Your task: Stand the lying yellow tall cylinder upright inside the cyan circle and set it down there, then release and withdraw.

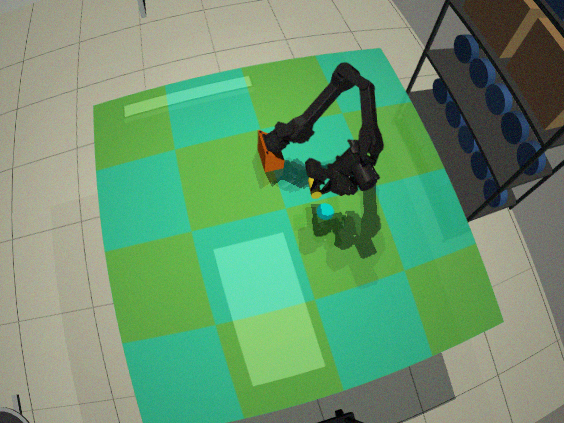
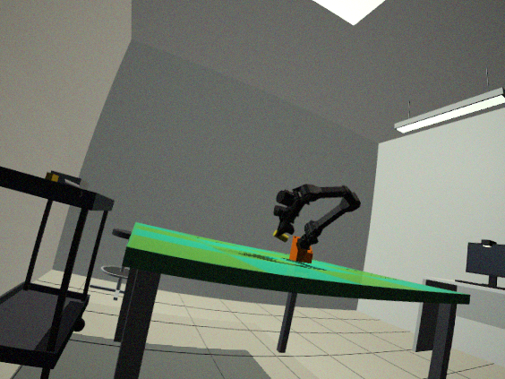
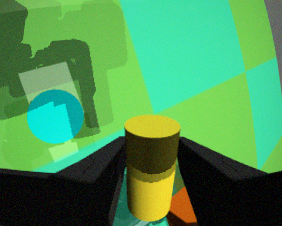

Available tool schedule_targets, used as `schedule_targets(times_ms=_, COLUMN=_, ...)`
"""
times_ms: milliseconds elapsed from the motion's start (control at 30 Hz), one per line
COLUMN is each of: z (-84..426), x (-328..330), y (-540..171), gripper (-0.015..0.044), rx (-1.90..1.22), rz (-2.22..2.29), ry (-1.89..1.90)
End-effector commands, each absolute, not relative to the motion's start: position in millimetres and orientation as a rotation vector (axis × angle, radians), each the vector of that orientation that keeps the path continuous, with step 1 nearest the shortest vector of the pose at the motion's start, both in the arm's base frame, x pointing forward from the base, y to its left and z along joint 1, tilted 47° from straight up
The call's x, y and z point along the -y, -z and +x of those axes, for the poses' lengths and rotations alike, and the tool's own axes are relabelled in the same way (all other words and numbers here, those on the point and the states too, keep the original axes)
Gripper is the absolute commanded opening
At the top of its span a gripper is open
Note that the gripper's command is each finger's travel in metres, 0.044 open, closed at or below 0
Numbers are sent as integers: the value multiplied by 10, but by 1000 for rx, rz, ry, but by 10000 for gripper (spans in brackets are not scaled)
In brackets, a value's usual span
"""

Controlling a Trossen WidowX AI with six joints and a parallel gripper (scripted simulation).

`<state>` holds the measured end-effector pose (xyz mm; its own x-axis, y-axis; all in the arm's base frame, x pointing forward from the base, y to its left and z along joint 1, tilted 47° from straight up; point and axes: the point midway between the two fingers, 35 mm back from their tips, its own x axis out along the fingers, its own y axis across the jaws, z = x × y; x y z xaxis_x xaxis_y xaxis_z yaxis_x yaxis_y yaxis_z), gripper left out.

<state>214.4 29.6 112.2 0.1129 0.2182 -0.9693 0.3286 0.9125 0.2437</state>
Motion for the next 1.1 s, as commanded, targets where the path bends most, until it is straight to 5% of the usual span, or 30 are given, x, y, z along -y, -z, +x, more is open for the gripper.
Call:
schedule_targets(times_ms=0, z=2146, x=-292, y=-1119, gripper=105, rx=-1452, rz=443, ry=102)
schedule_targets(times_ms=1067, z=2159, x=-284, y=-1095, gripper=105, rx=-1289, rz=377, ry=211)
